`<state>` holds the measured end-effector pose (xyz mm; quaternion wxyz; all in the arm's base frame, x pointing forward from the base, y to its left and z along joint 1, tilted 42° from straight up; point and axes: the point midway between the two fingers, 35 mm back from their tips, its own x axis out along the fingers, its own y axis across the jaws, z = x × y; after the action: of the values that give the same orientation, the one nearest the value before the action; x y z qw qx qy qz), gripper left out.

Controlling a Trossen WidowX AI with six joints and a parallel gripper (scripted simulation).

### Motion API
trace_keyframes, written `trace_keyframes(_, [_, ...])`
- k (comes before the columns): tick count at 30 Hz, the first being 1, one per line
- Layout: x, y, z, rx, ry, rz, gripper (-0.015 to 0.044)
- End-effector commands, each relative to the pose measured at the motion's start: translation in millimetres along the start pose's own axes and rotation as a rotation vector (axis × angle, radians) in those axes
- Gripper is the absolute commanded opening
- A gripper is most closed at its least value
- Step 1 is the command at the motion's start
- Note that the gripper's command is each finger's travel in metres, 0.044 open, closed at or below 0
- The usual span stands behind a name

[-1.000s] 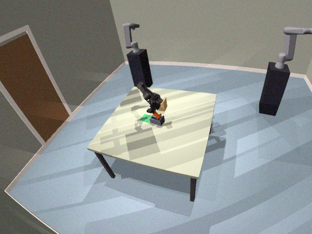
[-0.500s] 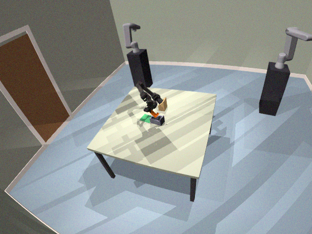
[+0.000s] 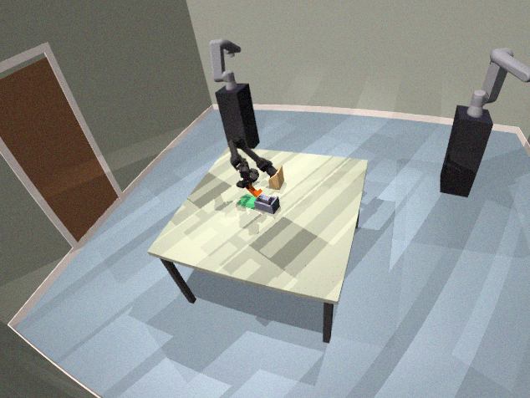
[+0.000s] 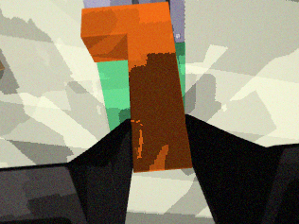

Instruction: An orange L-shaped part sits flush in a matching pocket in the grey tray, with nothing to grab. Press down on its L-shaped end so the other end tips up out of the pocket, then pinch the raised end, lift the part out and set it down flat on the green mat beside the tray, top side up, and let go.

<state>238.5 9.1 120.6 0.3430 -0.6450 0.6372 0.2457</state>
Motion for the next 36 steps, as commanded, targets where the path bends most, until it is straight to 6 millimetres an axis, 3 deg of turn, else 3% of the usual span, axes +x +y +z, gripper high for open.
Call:
trace_keyframes(1, [0.1,3.2,-18.7,-0.004,0.005,-0.003,0.0000])
trace_keyframes(11, [-0.1,9.1,-58.8,-0.004,0.007,-0.003,0.0000])
trace_keyframes(18, [2.4,9.1,-59.6,-0.004,0.007,-0.003,0.0000])
trace_keyframes(36, [30.4,8.8,-59.9,-0.003,0.007,-0.003,0.0000])
